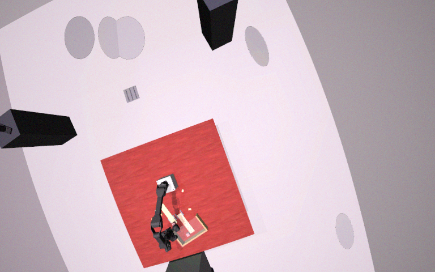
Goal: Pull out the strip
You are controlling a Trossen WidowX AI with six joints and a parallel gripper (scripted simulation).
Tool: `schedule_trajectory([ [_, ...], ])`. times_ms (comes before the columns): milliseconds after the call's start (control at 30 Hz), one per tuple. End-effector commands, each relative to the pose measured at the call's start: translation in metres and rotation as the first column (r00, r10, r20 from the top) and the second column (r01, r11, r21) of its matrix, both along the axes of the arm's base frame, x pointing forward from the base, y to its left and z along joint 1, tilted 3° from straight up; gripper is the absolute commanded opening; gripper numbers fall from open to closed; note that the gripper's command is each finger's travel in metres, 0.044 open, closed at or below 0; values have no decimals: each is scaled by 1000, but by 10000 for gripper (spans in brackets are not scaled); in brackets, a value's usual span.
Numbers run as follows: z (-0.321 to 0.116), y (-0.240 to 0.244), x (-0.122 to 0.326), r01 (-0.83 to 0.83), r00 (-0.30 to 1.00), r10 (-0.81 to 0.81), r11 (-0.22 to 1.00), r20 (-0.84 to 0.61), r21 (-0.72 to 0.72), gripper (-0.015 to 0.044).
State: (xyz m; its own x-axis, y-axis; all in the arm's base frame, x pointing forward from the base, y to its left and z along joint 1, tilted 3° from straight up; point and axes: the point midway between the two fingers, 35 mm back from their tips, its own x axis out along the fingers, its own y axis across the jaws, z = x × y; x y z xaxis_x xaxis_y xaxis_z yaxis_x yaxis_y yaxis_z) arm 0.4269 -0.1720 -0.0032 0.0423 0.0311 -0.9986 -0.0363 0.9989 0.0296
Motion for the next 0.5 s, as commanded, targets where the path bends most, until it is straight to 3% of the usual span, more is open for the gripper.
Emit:
schedule_trajectory([
  [0,-8,1,1,5,1000,-5,1000,-2,4,250],
  [467,-31,1,1,5,1000,-5,1000,-2,4,250],
])
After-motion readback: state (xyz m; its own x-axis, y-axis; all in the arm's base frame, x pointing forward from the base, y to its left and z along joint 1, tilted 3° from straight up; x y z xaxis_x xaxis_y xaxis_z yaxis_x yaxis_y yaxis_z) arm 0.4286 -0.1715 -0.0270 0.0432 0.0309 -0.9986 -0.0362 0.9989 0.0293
